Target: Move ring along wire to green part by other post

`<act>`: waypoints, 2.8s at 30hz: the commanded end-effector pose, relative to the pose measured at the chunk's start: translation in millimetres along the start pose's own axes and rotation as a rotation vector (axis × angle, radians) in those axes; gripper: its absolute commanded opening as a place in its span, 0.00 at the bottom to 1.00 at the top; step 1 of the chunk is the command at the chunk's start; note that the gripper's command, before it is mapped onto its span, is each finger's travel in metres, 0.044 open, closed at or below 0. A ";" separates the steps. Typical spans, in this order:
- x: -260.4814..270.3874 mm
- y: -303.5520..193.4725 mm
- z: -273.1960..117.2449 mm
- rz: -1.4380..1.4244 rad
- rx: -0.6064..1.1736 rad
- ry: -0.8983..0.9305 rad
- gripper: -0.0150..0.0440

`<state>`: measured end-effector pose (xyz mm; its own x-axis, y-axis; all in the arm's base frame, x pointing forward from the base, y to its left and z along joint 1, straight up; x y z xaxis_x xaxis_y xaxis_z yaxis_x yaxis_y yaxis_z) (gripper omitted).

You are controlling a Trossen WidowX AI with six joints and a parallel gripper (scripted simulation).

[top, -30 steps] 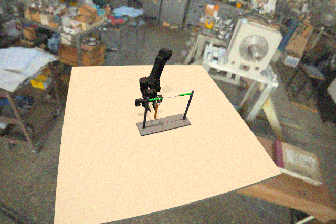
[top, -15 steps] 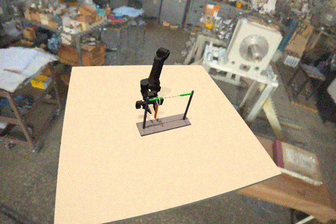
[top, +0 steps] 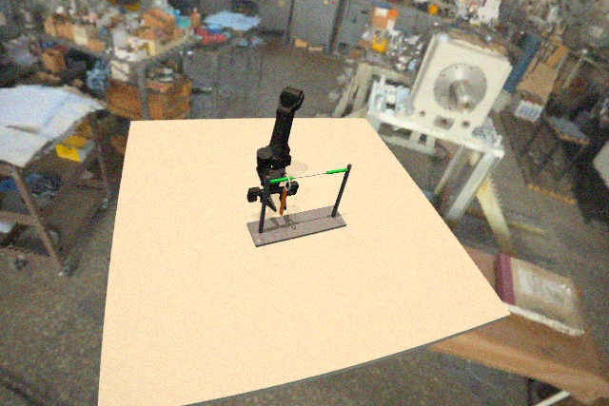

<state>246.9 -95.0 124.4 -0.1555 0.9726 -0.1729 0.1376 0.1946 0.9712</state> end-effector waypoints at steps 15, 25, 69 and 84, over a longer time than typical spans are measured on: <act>3.4 -2.5 29.4 0.009 -0.004 -0.004 0.53; 3.7 -2.6 30.5 0.009 -0.004 -0.004 0.53; 3.9 0.1 30.0 0.005 -0.004 -0.002 0.00; 2.8 13.4 27.9 0.005 -0.004 -0.012 0.00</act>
<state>275.6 -85.8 129.2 -0.1493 0.9745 -0.1676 0.1403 0.1886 0.9720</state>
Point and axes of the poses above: the point midway between the two fingers, 35 mm back from their tips, its own z axis out along the fingers, its own x axis across the jaws, y = z × x, the point moved 5 cm from there along -z, back along the fingers, and after that the axes turned 9 degrees about -z, right-handed, at the moved point
